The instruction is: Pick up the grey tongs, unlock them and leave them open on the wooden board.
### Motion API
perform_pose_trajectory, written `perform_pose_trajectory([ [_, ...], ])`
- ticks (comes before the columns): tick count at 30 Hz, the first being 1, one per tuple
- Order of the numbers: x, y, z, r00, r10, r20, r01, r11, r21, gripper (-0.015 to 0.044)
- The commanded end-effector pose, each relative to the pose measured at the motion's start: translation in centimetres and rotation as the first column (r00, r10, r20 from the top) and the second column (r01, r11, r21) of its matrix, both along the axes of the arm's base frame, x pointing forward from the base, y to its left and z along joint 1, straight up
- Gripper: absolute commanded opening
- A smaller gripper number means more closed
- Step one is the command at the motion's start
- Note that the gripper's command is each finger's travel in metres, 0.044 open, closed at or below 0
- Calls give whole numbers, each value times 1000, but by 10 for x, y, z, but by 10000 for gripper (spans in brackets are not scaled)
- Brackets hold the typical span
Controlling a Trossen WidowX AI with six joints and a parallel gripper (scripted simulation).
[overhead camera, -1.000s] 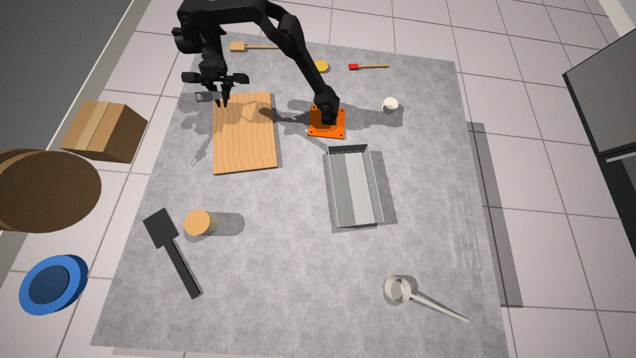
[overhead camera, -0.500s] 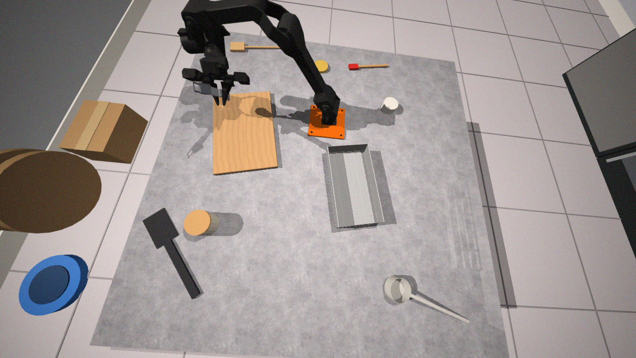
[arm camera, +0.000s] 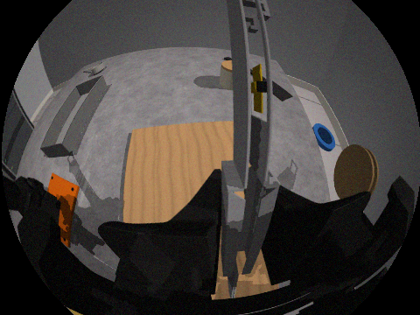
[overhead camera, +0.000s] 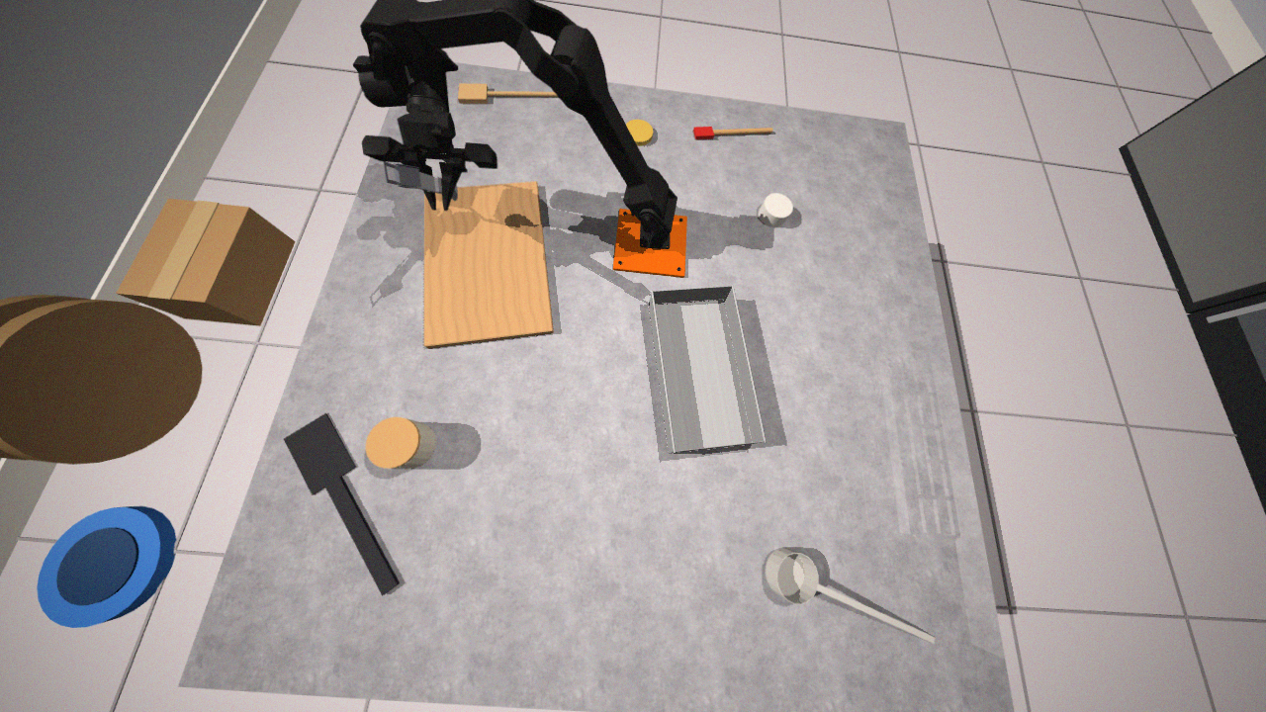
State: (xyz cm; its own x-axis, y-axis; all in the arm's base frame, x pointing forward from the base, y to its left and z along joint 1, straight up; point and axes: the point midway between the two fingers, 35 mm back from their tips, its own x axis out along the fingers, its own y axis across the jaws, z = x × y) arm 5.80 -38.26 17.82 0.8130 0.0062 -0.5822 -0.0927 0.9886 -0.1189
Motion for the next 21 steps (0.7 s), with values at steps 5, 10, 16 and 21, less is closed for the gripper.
perform_pose_trajectory([
  [5,1,0,1,1000,2,9,-2,1000,-3,-150],
  [10,2,1,0,1000,7,-8,-7,1000,1,-150],
  [16,11,4,-3,983,50,-176,-45,998,35,-150],
  [21,17,6,-3,936,74,-345,-60,997,51,-150],
])
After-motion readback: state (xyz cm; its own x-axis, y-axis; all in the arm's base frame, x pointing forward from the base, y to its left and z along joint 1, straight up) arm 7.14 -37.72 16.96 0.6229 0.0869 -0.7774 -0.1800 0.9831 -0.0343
